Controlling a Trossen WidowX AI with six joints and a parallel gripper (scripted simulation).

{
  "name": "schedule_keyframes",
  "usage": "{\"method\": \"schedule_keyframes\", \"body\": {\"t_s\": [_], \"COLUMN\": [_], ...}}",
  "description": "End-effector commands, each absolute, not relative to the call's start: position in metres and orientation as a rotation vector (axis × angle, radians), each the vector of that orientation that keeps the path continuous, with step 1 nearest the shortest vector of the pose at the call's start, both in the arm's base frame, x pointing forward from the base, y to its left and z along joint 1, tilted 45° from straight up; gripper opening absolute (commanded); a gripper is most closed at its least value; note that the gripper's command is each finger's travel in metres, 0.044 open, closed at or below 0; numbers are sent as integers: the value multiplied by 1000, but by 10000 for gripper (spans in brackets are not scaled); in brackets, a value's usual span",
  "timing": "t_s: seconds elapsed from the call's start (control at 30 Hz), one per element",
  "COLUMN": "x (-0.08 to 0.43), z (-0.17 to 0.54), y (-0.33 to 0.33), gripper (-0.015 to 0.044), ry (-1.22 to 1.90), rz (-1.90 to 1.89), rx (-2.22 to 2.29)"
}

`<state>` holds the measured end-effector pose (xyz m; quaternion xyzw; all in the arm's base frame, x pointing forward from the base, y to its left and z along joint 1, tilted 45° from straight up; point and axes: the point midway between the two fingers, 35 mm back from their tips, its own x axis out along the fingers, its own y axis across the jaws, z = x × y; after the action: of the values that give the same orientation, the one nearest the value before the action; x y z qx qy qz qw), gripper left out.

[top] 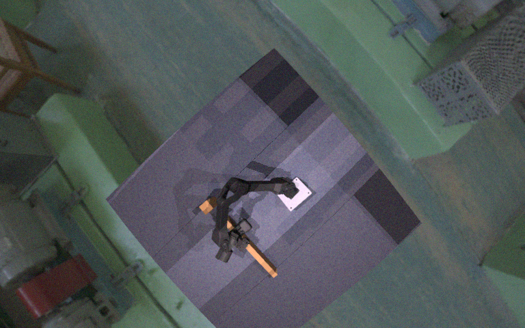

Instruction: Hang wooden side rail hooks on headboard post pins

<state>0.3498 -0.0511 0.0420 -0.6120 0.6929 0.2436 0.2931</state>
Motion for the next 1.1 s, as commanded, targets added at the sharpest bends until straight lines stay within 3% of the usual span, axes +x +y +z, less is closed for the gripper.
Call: {"method": "schedule_keyframes", "body": {"t_s": [0.0, 1.07], "x": [352, 352], "z": [45, 49], "y": [-46, -43], "gripper": [0, 0], "ry": [1829, 1828], "rz": [644, 644], "rx": [-1630, -1630]}}
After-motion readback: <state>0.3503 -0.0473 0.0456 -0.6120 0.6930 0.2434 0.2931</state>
